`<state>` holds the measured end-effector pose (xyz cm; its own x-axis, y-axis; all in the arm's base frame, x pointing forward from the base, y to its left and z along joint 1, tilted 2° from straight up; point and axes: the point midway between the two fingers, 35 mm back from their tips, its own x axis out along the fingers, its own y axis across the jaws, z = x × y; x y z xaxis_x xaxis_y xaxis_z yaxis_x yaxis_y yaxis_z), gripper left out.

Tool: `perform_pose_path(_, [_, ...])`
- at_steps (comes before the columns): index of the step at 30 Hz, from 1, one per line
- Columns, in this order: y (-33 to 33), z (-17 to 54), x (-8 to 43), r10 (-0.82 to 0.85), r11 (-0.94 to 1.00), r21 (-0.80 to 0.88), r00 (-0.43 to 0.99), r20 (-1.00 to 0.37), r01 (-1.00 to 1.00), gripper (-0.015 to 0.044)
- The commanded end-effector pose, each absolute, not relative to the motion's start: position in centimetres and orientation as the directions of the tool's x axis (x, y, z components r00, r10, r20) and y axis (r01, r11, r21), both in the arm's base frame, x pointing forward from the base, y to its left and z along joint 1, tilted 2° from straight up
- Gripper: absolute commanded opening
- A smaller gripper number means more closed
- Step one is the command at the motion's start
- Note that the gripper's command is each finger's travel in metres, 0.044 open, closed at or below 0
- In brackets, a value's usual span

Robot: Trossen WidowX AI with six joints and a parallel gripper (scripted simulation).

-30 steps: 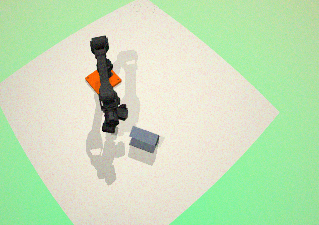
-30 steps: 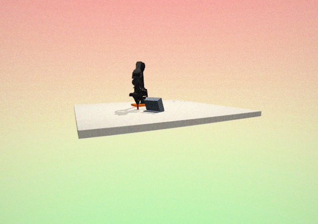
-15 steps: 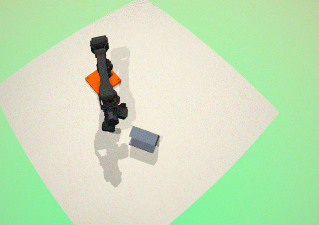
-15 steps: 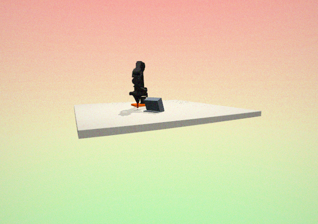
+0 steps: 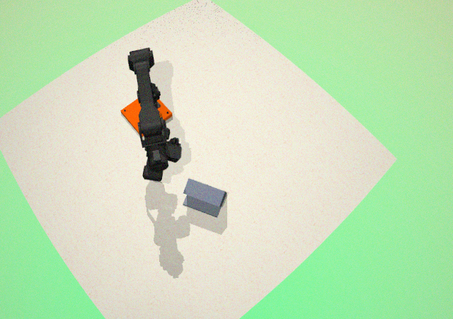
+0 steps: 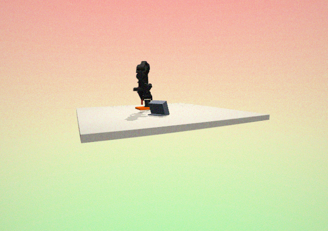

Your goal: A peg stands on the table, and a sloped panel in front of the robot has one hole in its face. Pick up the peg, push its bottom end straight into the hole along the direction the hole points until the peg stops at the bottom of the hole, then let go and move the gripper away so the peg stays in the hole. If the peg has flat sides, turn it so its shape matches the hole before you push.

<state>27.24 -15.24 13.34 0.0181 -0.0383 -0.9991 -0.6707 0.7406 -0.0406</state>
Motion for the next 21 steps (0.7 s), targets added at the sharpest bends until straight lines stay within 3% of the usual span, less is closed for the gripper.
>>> perform_pose_path(1, [-15.2, 14.7, 27.2, -0.046, 0.743, -0.05, 0.023, -0.999, -0.667, 0.0])
perform_pose_path(21, [-14.1, 13.9, 28.0, -0.113, 0.683, -0.055, -0.031, -0.993, -0.728, 0.0])
